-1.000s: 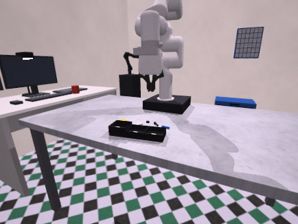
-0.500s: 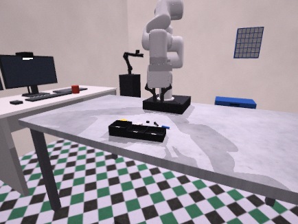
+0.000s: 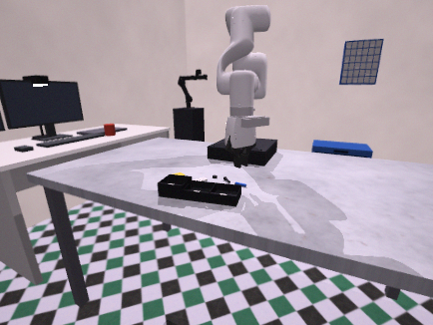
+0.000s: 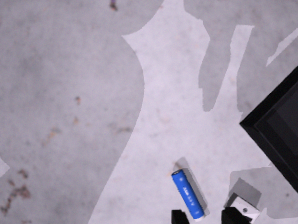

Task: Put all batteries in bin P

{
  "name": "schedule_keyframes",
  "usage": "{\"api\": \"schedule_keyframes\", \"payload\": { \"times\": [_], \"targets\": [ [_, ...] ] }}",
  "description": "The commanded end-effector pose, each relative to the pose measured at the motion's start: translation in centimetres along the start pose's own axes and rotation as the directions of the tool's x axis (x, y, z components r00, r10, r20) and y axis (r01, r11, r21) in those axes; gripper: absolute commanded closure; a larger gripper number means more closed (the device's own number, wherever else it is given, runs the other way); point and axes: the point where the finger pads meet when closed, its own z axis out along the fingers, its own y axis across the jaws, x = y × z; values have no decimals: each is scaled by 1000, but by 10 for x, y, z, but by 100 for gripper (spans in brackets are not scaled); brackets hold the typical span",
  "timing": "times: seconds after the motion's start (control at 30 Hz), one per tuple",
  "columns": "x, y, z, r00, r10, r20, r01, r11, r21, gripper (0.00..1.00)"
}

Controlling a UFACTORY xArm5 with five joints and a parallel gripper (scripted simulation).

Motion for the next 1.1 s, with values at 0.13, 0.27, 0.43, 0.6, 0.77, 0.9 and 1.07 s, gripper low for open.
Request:
{"api": "schedule_keyframes", "payload": {
  "times": [0.13, 0.27, 0.43, 0.6, 0.77, 0.9, 1.07],
  "targets": [
    [3, 1, 0, 958, -287, -10, 287, 958, -15, 75],
    [2, 1, 0, 926, -378, -10, 378, 926, -18, 75],
    [2, 1, 0, 896, -444, -10, 444, 896, -22, 75],
    [3, 1, 0, 896, -444, -10, 444, 896, -22, 75],
    [3, 1, 0, 896, -444, -10, 443, 896, -22, 75],
    [3, 1, 0, 896, -443, -10, 443, 896, -22, 75],
    [3, 1, 0, 896, -443, -10, 443, 896, -22, 75]
  ]
}}
